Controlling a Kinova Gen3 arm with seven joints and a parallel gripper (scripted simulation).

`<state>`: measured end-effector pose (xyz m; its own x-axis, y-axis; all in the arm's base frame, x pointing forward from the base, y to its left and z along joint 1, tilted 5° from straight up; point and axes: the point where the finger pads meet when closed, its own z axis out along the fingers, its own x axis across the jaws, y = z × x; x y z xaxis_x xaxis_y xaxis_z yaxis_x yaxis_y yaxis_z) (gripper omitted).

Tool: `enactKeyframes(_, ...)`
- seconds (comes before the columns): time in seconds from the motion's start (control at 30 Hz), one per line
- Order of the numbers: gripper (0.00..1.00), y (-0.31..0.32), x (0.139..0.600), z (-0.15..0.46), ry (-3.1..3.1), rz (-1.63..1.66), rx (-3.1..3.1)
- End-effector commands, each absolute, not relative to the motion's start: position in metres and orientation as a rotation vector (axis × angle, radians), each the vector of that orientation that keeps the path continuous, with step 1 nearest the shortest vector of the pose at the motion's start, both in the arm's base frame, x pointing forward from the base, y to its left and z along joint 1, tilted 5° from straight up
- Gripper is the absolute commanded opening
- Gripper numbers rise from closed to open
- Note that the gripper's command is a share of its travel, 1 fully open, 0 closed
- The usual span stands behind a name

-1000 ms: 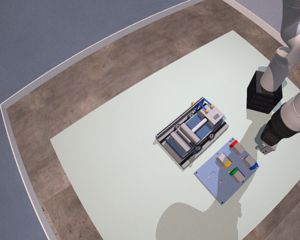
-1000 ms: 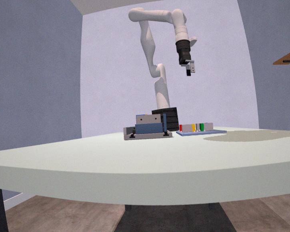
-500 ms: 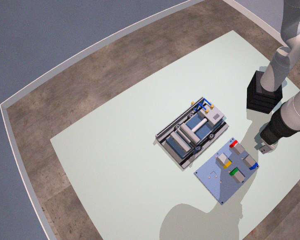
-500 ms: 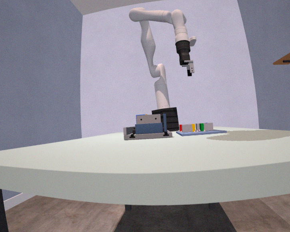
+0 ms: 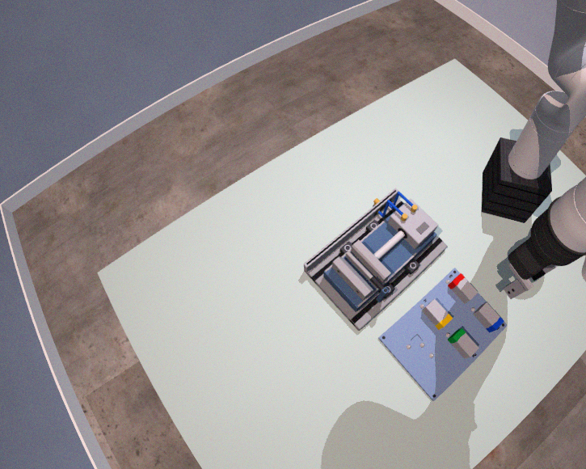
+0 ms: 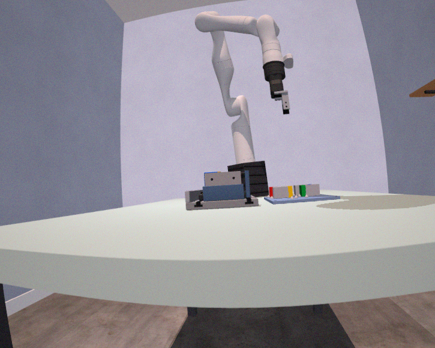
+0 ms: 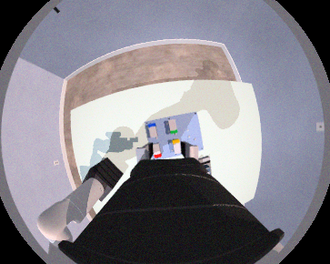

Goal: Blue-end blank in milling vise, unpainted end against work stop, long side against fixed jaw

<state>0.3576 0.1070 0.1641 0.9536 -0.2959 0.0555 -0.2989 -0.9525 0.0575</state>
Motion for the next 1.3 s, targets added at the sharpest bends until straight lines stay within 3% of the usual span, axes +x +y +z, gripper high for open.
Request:
enactKeyframes(0.0, 1.0, 0.1078, 0.3578, 0.1658, -0.506, 0.082, 3.032)
enactKeyframes(1.27, 1.0, 0.1083, 0.3577, 0.1663, -1.258, 0.101, 2.822)
